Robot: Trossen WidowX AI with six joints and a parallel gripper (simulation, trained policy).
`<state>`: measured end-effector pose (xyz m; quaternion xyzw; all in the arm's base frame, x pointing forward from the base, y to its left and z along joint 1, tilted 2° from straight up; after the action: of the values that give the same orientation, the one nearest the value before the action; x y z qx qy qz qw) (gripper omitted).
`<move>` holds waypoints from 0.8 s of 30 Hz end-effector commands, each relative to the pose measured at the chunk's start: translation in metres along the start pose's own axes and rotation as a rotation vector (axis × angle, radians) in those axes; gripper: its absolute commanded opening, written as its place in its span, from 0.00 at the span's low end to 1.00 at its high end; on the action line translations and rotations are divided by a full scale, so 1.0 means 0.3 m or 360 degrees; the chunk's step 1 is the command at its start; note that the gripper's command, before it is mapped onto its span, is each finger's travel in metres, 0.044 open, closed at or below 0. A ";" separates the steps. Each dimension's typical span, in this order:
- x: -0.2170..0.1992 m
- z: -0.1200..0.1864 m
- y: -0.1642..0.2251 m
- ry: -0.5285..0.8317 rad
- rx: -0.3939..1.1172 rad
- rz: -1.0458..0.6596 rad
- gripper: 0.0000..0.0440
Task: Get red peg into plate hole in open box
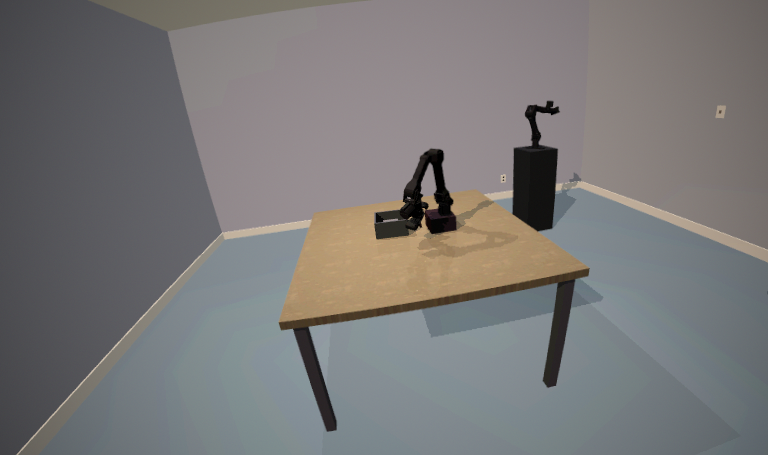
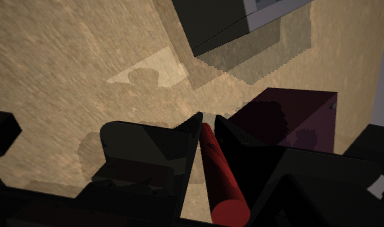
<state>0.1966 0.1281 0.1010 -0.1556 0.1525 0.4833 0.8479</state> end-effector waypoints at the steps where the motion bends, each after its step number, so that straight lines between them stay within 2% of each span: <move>1: -0.021 0.063 -0.044 -0.0015 -0.0043 -0.0044 0.00; 10: -0.070 0.135 -0.146 -0.0027 -0.0089 -0.0217 0.00; 24: -0.149 0.127 -0.347 -0.0064 -0.0098 -0.0485 0.00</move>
<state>0.2587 0.0721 0.1627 -0.1909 0.1032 0.3719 0.9026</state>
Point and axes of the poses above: the point midway between the two fingers, 35 mm back from their tips, its own z axis back along the fingers, its own x axis across the jaws, y = z × x, the point moved 9 cm from there along z, back along the fingers, and after that the axes turned 7 degrees about z, right-handed, at the moved point
